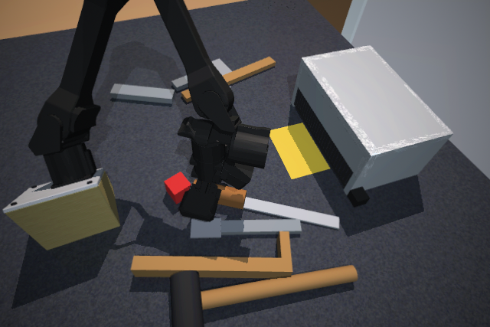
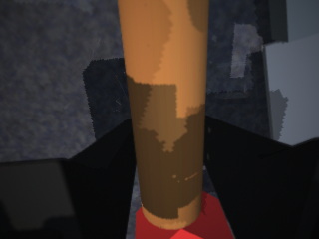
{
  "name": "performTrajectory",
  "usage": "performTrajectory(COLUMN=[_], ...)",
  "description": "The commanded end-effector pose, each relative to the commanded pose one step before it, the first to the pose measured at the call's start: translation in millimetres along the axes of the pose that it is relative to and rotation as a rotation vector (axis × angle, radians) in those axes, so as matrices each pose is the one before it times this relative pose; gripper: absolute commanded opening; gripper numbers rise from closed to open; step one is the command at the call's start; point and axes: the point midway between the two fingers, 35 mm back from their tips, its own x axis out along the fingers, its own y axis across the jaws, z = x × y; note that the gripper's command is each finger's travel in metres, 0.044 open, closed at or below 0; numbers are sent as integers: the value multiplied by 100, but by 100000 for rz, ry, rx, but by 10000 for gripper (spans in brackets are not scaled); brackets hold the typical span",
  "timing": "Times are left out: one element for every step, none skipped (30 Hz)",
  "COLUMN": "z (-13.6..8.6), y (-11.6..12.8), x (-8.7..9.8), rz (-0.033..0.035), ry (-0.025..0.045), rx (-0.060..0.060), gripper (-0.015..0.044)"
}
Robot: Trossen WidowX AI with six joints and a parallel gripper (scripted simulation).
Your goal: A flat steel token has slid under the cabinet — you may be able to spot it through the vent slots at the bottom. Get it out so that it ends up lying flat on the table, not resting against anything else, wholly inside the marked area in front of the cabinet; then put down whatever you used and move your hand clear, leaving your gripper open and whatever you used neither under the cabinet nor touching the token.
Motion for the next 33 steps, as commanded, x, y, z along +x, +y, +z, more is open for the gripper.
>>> performTrajectory(z=[302, 15, 15, 14, 16, 15, 14, 14, 13, 12, 11, 11, 10, 15, 29, 43, 57, 69, -6, -12, -16, -4, -6, -7, -4, -4, -4, -3, -3, -3, -3, -3, -3], y=[-723, -125, -124, -126, -132, -132, -132, -132, -132, -132, -132, -132, -131, 5, 9, 20, 28, 24, -18, -38, -50, -13, -17, -21, -10, -11, -12, -8, -8, -8, -7, -7, -7], x=[-134, -1, -1, -1, -1, -1, 0, 0, 0, 0, 1, 1, 1, 0, -1, -1, -1, -1, 0, 0, 1, 0, 0, 0, 0, 0, 0, 0, 0, 0, 0, 0, 0], rz=[-525, -10, -10, -8, -9, -8, -7, -6, -5, -4, -3, -2, -1, 1, 1, 2, 3, 4, -1, -1, -1, 0, 0, 0, 0, 0, 0, 0, 0, 0, 0, 0, 0], ry=[-505, -6, -6, -4, -5, -4, -3, -2, -1, -1, 0, 1, 2, -1, -1, -2, -2, -2, 0, 1, 1, 0, 0, 1, 0, 0, 0, 0, 0, 0, 0, 0, 0], rx=[530, 1, 1, 1, 1, 0, 0, 0, -1, -1, -1, -2, -2, -1, -2, -2, -3, -4, 0, 0, 1, -285, -374, -466, -640, -708, -731, -766, -768, -768, -761, -761, -774], gripper=[0, 0, 0, 0, 0, 0, 0, 0, 0, 0, 0, 0, 0, 0, 0, 0, 0, 0, 0, 0, 0, 0, 0, 0, 0, 0, 0, 0, 0, 0, 0, 0, 0])
